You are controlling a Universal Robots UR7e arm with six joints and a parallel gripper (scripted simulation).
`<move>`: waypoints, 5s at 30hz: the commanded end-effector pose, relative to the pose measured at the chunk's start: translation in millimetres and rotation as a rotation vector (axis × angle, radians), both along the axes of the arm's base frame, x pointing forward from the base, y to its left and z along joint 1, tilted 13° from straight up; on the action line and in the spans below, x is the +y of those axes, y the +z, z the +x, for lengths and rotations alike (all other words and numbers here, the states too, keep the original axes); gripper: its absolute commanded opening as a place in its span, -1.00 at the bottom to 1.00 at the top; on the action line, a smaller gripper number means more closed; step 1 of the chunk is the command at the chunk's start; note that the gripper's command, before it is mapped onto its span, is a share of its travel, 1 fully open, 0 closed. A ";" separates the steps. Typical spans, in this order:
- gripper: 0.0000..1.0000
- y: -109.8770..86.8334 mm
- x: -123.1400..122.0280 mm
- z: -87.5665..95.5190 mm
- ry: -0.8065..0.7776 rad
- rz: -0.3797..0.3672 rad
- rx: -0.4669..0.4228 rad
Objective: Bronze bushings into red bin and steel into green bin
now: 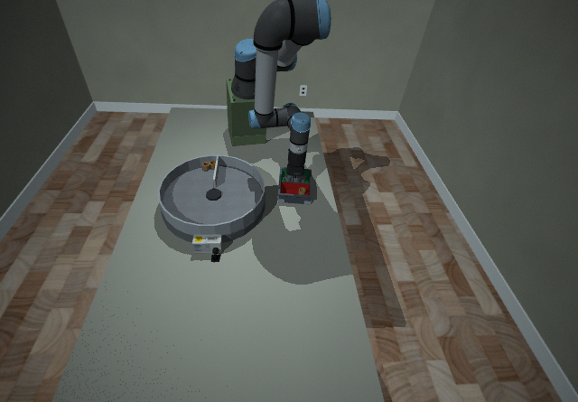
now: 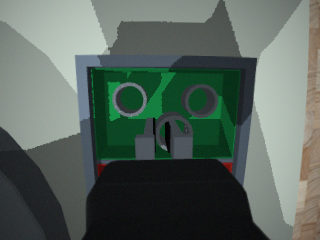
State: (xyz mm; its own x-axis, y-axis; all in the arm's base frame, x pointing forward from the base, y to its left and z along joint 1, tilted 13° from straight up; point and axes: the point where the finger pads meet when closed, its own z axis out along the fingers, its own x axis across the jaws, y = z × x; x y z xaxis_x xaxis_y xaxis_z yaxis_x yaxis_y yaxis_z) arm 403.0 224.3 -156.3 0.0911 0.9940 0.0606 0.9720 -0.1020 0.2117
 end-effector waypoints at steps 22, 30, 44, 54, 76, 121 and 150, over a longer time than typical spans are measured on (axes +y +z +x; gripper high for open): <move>-1.00 -13.1 0.7 3.4 0.000 0.000 -0.001; -1.00 -19.0 1.0 4.7 0.000 0.000 -0.001; -1.00 -19.0 0.9 4.7 0.000 0.000 -0.001; -0.16 -19.0 0.9 4.7 0.000 0.000 -0.001; -0.16 -19.0 0.9 4.7 0.000 0.000 -0.001; -0.16 -19.0 0.9 4.7 0.000 0.000 -0.001; -0.16 -10.8 1.0 3.0 0.000 0.000 -0.001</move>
State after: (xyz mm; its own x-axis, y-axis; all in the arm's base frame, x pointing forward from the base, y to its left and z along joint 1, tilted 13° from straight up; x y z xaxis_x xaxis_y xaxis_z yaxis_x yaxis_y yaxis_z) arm 405.8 225.3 -168.5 0.0911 0.9940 0.0606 0.9720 -0.1020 0.2118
